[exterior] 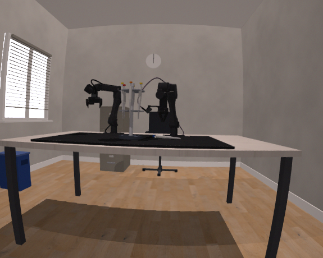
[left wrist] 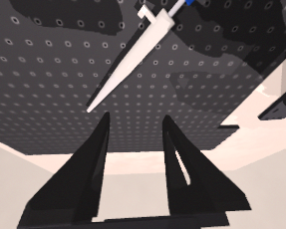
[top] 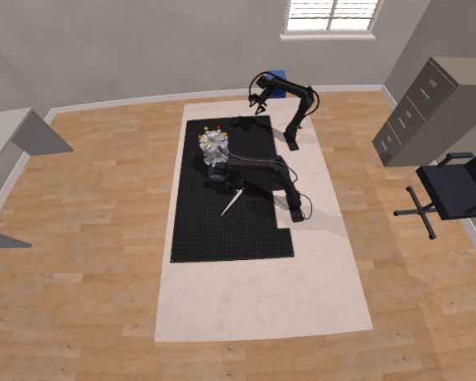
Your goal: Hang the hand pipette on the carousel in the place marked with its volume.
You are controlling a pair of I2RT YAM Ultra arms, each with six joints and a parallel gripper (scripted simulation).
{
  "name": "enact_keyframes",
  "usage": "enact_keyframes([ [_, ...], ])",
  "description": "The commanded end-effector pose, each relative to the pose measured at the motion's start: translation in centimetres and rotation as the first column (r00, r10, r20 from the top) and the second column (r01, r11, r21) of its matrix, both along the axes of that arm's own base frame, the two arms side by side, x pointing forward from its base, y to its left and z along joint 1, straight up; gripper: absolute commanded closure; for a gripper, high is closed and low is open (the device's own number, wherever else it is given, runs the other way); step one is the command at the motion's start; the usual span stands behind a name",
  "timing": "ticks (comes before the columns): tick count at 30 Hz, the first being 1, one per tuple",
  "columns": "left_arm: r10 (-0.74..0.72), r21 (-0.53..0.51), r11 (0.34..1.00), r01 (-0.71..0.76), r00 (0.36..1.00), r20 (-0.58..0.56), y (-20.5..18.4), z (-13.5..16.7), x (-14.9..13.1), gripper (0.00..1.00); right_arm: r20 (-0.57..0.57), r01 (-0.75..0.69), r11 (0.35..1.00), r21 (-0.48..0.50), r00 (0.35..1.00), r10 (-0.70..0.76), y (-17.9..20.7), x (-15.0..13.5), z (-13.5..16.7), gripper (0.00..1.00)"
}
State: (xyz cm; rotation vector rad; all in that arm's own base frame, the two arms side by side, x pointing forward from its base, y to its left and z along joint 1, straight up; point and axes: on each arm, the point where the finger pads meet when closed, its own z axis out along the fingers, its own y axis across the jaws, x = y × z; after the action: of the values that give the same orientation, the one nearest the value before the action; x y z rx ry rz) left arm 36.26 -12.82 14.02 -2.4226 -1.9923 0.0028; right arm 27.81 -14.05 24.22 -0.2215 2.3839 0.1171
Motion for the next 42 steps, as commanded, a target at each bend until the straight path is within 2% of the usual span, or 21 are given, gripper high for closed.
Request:
enact_keyframes([
  [1,-0.161,-0.011,0.987,0.161,0.986,0.033,-0.2,1.5,0.2,0.46,0.047,-0.004,1.0,-0.022,0.999,0.005,-0.4,0.4,1.1,0.0],
  [6,-0.338,-0.006,0.941,0.338,0.941,0.034,-0.2,1.5,0.2,0.46,0.047,-0.004,1.0,-0.022,0.999,0.005,-0.4,0.4,1.1,0.0],
  [13,-0.556,0.001,0.831,0.556,0.83,0.034,-0.2,1.5,0.2,0.46,0.047,-0.004,1.0,-0.022,0.999,0.005,-0.4,0.4,1.1,0.0],
  [16,-0.556,0.001,0.831,0.556,0.831,0.034,-0.2,1.5,0.2,0.46,0.047,-0.004,1.0,-0.022,0.999,0.005,-0.4,0.4,1.1,0.0],
  [42,-0.552,-0.004,0.834,0.552,0.834,0.014,-0.1,-5.8,-0.1,0.46,0.047,-0.004,1.0,-0.022,0.999,0.005,-0.4,0.4,1.1,0.0],
])
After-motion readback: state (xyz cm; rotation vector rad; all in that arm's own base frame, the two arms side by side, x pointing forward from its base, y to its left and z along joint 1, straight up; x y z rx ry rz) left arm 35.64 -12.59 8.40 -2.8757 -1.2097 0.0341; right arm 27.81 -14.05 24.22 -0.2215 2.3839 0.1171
